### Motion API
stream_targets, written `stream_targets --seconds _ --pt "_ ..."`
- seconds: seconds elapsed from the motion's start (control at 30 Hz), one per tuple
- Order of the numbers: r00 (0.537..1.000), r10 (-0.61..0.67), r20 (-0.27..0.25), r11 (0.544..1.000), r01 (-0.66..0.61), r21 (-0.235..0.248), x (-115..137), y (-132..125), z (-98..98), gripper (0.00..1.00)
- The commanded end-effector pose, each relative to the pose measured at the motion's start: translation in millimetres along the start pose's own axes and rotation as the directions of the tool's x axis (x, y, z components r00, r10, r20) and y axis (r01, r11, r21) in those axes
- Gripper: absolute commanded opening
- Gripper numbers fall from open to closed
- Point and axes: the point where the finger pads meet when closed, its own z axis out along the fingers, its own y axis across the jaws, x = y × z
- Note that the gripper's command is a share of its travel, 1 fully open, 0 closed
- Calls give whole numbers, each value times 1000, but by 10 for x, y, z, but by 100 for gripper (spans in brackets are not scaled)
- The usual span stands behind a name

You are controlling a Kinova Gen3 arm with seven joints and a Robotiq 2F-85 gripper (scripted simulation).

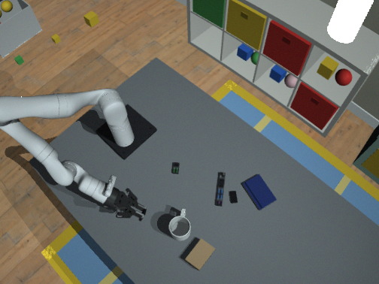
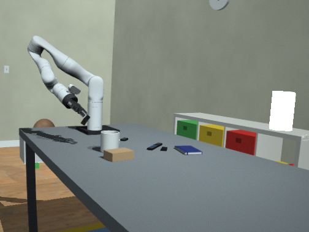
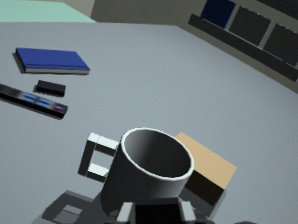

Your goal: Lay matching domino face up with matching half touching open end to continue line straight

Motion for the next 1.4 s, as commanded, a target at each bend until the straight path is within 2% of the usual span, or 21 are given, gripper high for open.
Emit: stream_targets --seconds 0.0,0.2,0.43,0.5,0.7,0.9,1.37 --pt "993 107 -56 986 -113 -119 -94 -21 -29 29" --pt "956 253 -151 934 -282 -220 -104 -14 -38 29" --pt "895 370 -249 851 -434 -296 -117 -8 -48 29" --pt "895 370 -249 851 -434 -296 -117 -8 -48 29" --pt "850 427 -308 791 -516 -329 -122 -5 -53 29" --pt "825 453 -337 757 -556 -344 -132 -4 -57 29" --pt "817 461 -345 745 -568 -349 -137 -4 -60 29"
